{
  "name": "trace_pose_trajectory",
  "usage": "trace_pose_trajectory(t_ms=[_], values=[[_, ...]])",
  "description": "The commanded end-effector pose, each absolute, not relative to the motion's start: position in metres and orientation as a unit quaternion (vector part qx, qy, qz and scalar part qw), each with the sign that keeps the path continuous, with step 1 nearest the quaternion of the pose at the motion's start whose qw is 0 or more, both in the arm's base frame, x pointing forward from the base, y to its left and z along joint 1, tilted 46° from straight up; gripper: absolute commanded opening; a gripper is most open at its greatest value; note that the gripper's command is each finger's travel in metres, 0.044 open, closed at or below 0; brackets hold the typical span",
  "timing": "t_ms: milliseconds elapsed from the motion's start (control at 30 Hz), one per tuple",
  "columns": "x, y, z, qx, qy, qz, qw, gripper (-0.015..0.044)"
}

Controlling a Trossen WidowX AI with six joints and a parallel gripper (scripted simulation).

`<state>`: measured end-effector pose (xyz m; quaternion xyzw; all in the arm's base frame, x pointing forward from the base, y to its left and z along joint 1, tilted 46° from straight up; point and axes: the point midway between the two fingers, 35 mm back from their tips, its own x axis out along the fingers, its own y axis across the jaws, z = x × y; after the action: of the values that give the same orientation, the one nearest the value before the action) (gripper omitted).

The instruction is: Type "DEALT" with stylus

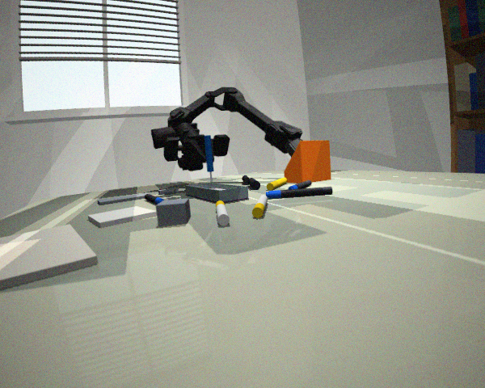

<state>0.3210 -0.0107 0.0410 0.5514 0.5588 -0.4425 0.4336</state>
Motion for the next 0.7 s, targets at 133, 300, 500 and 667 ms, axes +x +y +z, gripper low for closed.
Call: trace_pose_trajectory(t_ms=[133, 300, 500, 667], values=[[0.3203, -0.0105, 0.0409, 0.551, 0.56, -0.44, 0.435, 0.0081], [0.3203, -0.0105, 0.0409, 0.551, 0.56, -0.44, 0.435, 0.0081], [0.3203, -0.0115, 0.0412, 0.551, 0.56, -0.44, 0.435, 0.0081], [0.3203, -0.0138, 0.0391, 0.551, 0.56, -0.44, 0.435, 0.0081]])
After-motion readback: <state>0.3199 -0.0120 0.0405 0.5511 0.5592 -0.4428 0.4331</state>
